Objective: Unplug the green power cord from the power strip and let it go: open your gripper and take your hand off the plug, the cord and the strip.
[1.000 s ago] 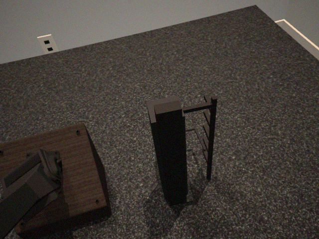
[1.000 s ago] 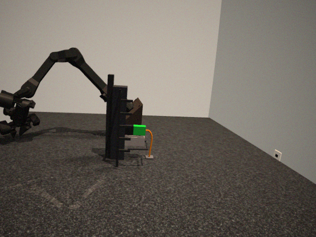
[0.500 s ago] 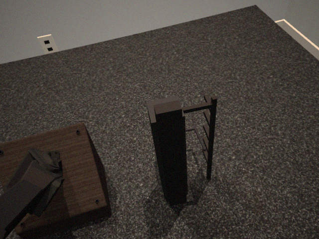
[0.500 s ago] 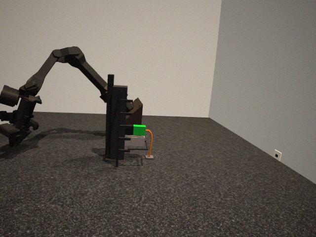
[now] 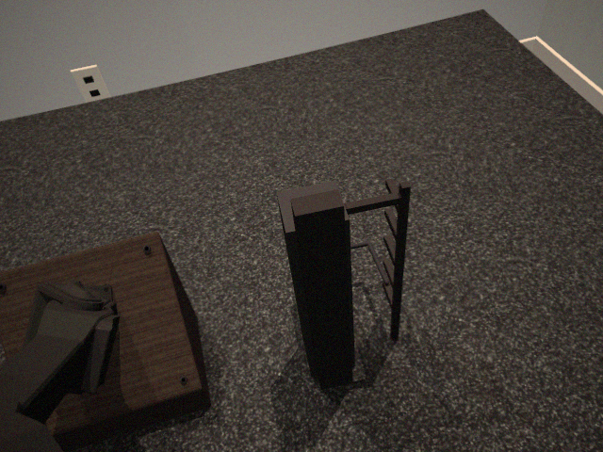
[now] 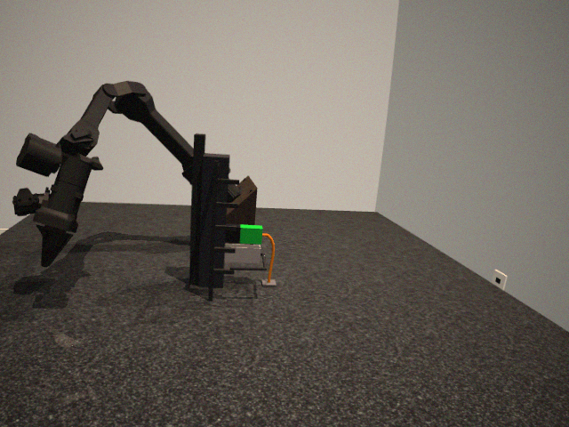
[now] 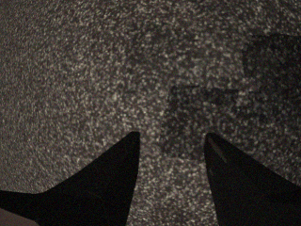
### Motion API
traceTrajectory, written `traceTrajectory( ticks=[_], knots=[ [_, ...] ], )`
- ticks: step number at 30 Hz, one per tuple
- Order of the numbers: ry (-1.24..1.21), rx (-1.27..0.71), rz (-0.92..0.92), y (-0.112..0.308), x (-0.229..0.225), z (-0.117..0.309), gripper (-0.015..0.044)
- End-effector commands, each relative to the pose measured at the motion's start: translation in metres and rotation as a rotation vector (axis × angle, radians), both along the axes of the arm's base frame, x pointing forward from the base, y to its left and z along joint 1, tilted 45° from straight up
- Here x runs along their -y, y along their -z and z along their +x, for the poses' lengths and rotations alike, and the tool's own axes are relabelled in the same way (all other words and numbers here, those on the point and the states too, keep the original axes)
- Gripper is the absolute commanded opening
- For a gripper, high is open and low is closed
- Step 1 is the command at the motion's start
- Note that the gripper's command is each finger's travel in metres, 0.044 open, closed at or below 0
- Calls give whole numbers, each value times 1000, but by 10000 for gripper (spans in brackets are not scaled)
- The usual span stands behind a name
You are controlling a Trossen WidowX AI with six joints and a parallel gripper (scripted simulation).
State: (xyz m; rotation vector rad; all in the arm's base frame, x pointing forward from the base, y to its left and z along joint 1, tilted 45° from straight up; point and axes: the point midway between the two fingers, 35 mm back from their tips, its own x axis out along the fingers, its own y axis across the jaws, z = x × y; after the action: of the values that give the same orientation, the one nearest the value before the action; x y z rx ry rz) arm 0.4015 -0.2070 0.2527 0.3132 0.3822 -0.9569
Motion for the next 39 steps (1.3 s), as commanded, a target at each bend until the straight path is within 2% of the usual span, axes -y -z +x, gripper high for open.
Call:
traceTrajectory(
  ticks=[1,10,21,34,39],
  knots=[
    [-173,-107,-26,16,-39,21,160],
    [-556,-350,-130,52,-126,49,160],
    [-1026,-607,-306,96,-233,54,160],
    [-1610,-847,-597,153,-362,22,160],
    [-1682,-1081,-624,200,-380,-19,160]
  ],
)
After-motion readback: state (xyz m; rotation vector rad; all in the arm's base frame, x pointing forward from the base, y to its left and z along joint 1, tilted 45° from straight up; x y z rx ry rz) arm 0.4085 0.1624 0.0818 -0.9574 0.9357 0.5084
